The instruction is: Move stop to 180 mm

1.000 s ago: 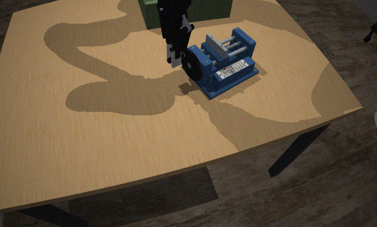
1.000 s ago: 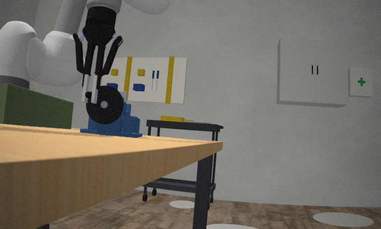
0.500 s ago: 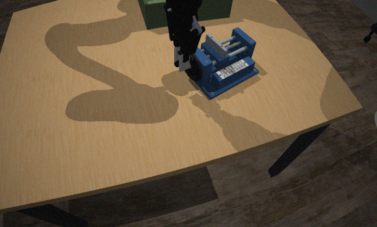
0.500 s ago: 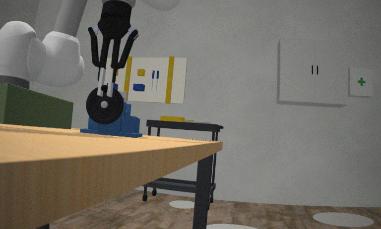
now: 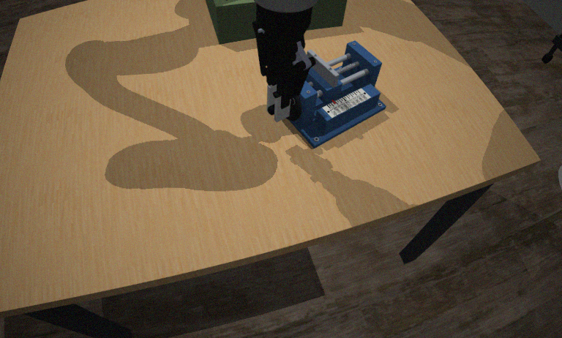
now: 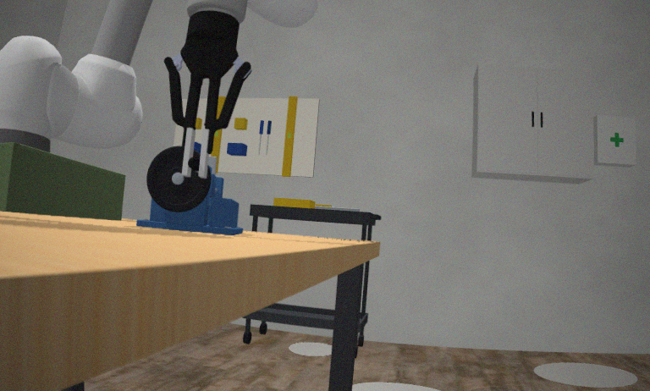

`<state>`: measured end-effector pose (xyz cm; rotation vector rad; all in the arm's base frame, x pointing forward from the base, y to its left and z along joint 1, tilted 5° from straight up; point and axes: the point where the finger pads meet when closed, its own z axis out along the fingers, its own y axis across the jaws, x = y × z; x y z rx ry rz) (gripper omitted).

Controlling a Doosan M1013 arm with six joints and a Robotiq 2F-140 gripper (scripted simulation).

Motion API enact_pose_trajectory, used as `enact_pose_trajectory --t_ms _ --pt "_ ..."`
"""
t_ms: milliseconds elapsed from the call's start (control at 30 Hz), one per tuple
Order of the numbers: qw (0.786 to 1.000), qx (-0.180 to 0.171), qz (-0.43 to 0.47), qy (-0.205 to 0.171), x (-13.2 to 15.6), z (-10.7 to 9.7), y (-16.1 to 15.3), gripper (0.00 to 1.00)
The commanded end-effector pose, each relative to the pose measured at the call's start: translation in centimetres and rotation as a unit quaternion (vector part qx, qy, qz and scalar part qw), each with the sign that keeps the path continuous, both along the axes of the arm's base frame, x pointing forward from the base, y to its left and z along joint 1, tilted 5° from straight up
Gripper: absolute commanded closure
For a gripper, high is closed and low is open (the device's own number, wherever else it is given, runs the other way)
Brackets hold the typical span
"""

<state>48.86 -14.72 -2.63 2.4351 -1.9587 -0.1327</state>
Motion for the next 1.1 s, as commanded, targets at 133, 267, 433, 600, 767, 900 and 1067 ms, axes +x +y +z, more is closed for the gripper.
enact_pose_trajectory --t_ms 133,267,433,600,767,900,1067 --pt "1.000 0.000 0.000 0.000 0.4 -1.2 0.2 0.96" --pt "1.000 0.000 0.000 0.000 0.4 -2.2 0.2 0.96" --pt "1.000 0.000 0.000 0.000 -0.1 -3.5 0.2 0.96" --pt "1.000 0.000 0.000 0.000 -0.7 -4.3 0.1 0.96" --pt "1.000 0.000 0.000 0.000 -2.0 -5.1 -0.1 0.96" --pt "1.000 0.000 0.000 0.000 -3.2 -5.3 -0.4 0.96" --pt "1.000 0.000 0.000 0.000 -3.9 -5.2 -0.6 0.96"
